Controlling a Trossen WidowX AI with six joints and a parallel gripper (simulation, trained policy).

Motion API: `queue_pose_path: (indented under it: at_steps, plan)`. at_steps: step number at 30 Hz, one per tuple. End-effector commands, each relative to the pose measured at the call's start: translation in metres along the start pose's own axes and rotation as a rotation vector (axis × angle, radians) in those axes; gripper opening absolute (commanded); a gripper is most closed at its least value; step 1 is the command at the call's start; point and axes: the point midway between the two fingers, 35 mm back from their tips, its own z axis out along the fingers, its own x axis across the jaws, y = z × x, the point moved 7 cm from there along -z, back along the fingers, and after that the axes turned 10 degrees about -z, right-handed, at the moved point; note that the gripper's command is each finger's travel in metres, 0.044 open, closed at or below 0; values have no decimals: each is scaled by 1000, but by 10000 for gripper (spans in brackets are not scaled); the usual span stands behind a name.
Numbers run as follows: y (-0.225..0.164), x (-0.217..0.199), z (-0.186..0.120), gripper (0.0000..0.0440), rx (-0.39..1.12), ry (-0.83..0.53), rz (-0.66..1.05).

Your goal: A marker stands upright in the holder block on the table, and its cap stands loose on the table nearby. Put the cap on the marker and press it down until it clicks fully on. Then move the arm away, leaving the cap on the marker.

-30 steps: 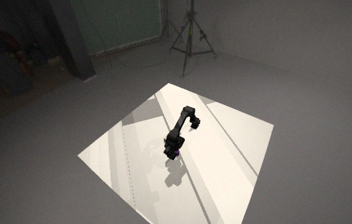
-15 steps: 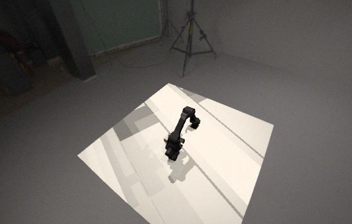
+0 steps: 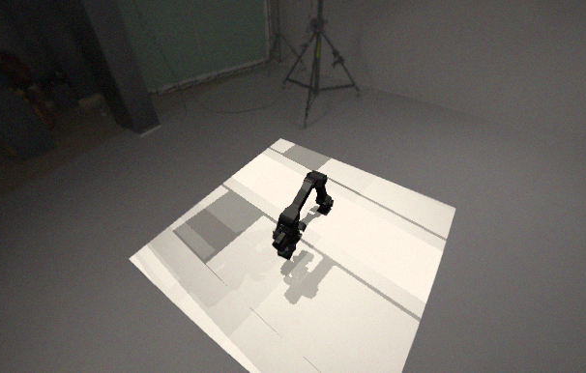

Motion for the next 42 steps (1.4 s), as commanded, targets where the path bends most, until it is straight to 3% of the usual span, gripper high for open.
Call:
queue_pose_path:
  at_steps: [1,21,32,42]
  plan:
    - [7,-9,-16,96,-5,20,7]
    - [59,-75,-50,62,34,4,114]
    - [86,-109,-54,35,47,3,194]
    - [93,-116,-42,14,65,6,225]
